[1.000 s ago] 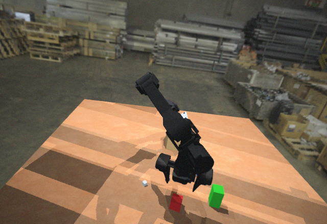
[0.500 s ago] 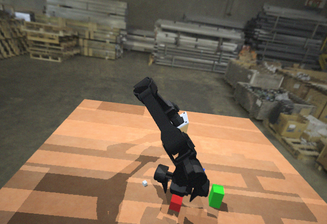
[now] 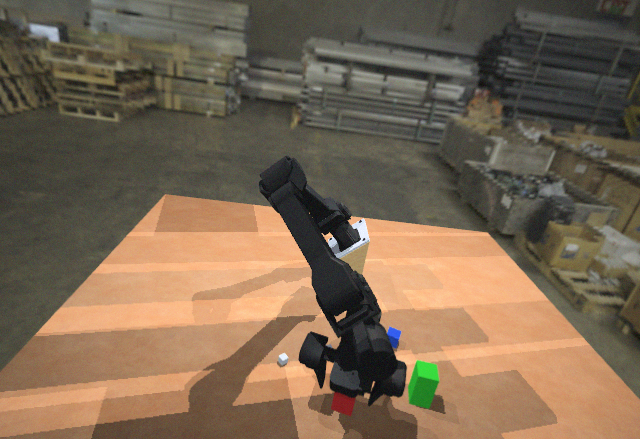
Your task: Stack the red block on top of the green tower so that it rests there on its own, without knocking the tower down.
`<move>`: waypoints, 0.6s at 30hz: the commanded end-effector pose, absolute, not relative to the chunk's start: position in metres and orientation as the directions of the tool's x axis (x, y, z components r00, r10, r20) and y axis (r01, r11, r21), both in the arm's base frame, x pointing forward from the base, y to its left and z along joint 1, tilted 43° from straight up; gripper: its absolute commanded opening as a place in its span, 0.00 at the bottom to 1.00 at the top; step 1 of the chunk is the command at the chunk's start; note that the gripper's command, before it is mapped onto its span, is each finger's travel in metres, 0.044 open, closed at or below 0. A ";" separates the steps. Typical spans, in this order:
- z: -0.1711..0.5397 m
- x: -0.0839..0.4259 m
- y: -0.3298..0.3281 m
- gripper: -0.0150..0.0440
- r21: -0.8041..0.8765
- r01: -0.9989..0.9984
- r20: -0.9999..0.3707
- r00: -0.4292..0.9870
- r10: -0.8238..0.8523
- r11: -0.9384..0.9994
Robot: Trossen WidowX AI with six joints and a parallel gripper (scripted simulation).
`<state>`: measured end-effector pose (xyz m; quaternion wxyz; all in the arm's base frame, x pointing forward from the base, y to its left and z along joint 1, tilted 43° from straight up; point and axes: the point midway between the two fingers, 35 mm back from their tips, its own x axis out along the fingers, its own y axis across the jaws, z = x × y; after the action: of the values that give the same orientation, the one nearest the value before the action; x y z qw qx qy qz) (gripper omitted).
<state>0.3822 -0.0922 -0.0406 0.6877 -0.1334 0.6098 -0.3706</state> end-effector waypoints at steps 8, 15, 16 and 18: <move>-0.057 0.377 -0.105 1.00 -0.646 0.334 -0.735 -0.030 -0.677 0.686; -0.058 0.377 -0.106 1.00 -0.646 0.334 -0.735 -0.030 -0.677 0.686; -0.058 0.377 -0.106 1.00 -0.646 0.334 -0.735 -0.030 -0.677 0.686; -0.058 0.377 -0.106 1.00 -0.646 0.334 -0.735 -0.030 -0.677 0.686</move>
<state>0.3789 -0.1049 -0.0561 0.6846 -0.1357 0.6127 -0.3708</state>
